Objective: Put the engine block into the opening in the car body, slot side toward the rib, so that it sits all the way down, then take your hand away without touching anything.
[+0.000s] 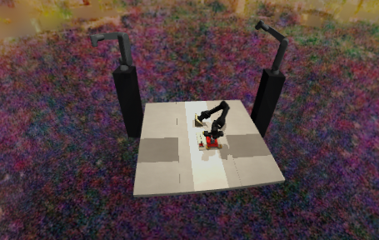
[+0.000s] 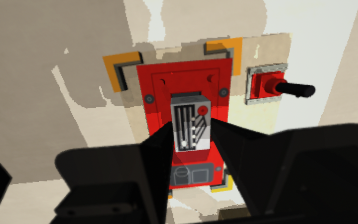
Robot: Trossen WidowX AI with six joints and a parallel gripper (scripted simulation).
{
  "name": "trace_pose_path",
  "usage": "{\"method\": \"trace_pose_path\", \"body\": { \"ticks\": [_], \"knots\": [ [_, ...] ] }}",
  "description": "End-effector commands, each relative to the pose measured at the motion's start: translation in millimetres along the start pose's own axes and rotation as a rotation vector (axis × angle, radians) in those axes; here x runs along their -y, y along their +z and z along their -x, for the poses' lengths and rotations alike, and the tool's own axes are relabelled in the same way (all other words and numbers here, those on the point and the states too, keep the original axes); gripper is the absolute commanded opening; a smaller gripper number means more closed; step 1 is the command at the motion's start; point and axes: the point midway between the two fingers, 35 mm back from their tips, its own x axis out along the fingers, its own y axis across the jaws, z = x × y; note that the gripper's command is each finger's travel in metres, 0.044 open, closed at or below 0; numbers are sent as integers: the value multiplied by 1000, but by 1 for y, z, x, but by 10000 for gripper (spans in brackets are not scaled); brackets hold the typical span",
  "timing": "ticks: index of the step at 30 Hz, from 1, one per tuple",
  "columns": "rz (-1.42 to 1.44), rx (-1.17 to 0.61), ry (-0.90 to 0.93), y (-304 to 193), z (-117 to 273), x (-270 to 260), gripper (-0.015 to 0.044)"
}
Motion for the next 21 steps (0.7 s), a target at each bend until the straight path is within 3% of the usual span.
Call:
{"method": "trace_pose_path", "body": {
  "ticks": [1,21],
  "knots": [
    [-6,1,4,0,-1,0,160],
    [-6,1,4,0,-3,0,160]
  ]
}}
